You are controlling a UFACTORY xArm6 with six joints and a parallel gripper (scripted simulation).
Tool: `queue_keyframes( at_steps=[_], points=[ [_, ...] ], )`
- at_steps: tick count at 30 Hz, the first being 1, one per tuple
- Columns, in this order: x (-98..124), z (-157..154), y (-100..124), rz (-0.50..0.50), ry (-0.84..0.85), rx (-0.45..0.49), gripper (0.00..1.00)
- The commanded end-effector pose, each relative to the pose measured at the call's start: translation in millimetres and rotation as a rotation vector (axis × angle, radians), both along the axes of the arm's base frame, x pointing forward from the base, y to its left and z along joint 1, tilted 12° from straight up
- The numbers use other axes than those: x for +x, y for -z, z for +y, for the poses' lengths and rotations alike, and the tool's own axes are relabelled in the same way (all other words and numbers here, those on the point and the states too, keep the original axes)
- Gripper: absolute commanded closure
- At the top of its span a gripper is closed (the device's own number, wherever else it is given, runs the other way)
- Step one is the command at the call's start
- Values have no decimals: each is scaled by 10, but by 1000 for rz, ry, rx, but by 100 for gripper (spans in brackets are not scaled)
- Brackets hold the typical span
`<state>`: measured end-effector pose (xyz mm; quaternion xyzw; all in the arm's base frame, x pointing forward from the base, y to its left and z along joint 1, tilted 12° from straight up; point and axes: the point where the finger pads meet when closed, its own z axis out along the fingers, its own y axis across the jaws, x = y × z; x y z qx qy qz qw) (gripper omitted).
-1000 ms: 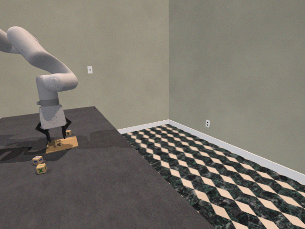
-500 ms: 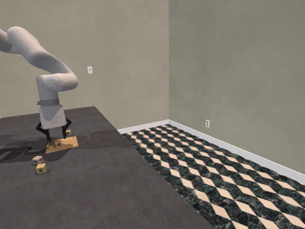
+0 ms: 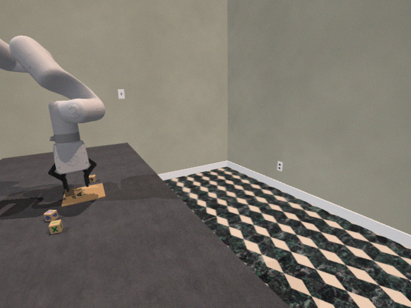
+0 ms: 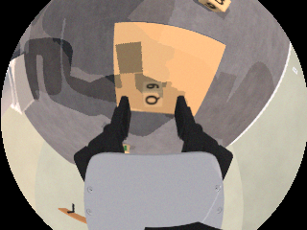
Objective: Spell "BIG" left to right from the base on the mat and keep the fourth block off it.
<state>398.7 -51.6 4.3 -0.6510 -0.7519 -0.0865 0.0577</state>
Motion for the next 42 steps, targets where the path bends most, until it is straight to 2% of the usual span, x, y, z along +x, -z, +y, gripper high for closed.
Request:
queue_keyframes(
  at_steps=[1, 23, 42],
  points=[
    [11, -5, -11, -3, 0, -1, 37],
    [11, -3, -1, -3, 0, -1, 37],
    [19, 48, 243, -3, 0, -1, 37]
  ],
)
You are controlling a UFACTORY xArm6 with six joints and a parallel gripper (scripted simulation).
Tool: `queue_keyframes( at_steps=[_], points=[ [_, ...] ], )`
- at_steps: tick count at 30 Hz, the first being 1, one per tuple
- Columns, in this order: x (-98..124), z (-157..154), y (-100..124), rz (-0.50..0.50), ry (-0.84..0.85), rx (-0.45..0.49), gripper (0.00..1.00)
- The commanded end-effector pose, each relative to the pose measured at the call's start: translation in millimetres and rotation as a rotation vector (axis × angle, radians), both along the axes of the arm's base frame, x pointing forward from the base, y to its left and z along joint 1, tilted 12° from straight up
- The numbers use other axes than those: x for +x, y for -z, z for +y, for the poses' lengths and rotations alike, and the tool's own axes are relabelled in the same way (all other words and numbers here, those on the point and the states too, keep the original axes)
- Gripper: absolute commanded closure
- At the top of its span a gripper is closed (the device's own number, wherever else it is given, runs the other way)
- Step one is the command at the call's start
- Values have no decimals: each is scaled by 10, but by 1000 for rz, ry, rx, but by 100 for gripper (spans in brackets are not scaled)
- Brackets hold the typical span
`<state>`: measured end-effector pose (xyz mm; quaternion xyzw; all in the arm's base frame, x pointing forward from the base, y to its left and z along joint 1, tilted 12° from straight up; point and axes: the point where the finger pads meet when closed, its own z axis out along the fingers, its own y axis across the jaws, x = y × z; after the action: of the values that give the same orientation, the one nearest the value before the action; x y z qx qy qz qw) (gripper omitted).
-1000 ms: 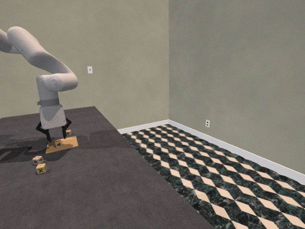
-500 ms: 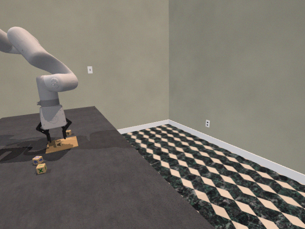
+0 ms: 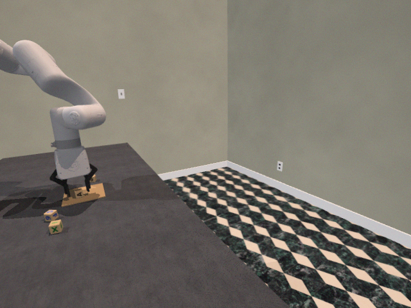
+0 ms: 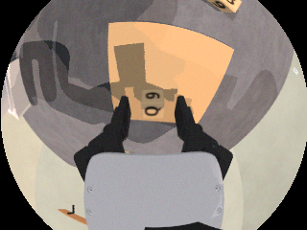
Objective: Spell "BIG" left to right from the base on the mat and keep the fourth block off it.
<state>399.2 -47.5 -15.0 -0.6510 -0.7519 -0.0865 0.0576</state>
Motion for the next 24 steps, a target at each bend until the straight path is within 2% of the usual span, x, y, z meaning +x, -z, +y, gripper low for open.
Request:
queue_keyframes(
  at_steps=[1, 24],
  points=[
    [14, 10, 60, -3, 0, -1, 37],
    [15, 15, 85, -3, 0, -1, 37]
  ],
)
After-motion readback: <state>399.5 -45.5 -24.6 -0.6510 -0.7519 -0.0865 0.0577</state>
